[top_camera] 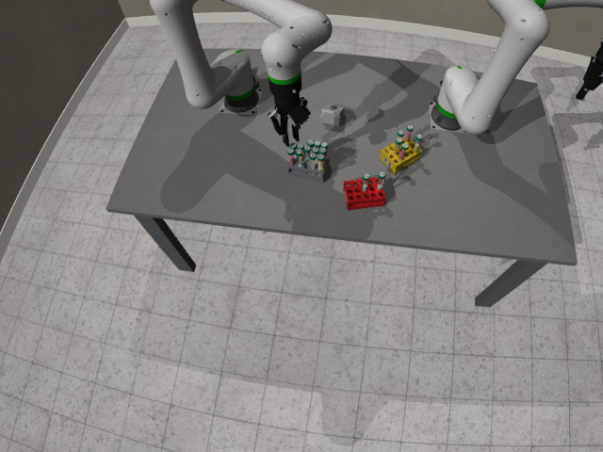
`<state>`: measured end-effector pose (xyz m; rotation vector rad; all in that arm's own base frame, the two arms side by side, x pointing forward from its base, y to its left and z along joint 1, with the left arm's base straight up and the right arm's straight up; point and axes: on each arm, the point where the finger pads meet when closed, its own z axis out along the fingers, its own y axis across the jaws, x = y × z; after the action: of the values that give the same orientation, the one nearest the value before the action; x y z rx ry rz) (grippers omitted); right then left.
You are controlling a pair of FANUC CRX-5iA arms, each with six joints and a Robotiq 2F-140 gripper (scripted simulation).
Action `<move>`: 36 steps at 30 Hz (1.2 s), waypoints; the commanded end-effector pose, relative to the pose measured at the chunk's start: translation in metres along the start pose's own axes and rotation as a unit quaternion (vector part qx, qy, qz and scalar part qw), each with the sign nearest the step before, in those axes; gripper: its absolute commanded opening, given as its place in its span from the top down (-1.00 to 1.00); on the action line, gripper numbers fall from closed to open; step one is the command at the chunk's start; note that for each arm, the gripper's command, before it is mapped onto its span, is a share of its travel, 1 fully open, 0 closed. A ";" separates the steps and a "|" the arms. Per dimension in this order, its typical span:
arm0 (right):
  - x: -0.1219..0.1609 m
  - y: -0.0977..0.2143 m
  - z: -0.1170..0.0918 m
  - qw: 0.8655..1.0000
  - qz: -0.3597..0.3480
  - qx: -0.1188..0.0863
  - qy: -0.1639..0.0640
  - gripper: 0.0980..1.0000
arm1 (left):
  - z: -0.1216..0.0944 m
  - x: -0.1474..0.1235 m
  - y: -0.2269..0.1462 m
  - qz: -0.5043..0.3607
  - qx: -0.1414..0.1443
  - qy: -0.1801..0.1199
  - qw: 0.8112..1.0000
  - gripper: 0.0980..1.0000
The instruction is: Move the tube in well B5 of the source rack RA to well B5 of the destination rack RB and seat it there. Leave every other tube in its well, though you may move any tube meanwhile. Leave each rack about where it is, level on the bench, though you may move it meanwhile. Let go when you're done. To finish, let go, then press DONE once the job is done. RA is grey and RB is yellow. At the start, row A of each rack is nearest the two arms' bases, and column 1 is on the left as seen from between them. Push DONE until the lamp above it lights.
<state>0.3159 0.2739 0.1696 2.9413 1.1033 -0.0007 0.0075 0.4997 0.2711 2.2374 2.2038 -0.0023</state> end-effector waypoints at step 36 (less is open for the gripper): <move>0.001 0.000 0.010 1.000 0.000 0.000 0.001 0.59 | -0.001 0.000 0.000 0.000 0.000 0.001 1.000 1.00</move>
<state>0.3159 0.2741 0.1595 2.9413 1.1033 -0.0006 0.0075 0.4997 0.2711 2.2374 2.2038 -0.0023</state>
